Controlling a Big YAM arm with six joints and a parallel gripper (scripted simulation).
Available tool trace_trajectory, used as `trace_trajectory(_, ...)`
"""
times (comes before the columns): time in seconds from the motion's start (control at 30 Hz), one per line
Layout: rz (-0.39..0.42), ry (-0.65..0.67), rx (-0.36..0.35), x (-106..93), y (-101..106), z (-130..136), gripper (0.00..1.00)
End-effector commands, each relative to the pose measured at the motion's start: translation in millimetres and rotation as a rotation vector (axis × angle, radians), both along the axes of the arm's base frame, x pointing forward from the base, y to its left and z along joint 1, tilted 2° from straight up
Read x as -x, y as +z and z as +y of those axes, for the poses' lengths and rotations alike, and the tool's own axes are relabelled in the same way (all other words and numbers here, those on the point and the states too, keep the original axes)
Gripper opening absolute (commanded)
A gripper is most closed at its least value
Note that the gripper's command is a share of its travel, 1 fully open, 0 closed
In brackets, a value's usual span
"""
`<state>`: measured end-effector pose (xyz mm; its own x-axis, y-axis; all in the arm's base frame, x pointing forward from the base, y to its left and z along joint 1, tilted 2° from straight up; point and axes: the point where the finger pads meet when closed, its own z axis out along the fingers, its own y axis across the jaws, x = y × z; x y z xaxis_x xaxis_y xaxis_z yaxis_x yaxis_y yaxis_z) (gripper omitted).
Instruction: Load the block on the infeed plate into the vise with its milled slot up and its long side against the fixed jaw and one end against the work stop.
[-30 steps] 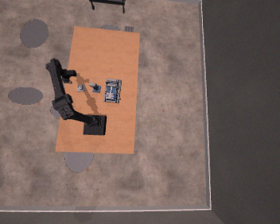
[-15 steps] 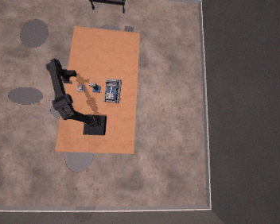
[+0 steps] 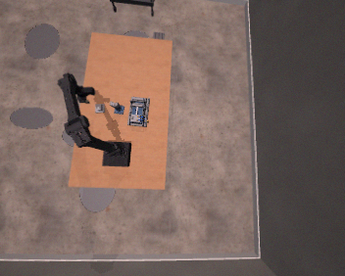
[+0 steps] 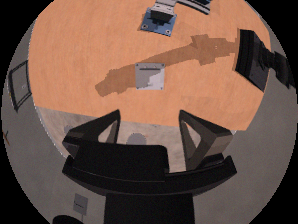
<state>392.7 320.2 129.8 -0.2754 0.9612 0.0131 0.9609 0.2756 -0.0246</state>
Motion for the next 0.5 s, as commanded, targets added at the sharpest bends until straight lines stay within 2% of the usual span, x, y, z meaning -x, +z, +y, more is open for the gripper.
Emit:
trace_trajectory(0.0,-0.001,-0.004,0.001,-0.8,-7.7,4.8,0.81)
trace_trajectory(0.17,-0.004,-0.003,-0.002,-1.1,-12.5,5.9,0.81)
trace_trajectory(0.27,-0.011,-0.003,-0.007,-4.3,-11.1,8.8,0.81)
trace_trajectory(0.3,-0.020,-0.002,-0.015,-1.7,-4.5,6.8,0.81)
trace_trajectory(0.4,0.001,-0.002,0.002,0.6,-22.8,5.6,0.81)
trace_trajectory(0.47,-0.006,-0.002,-0.003,-1.5,-23.4,7.8,0.81)
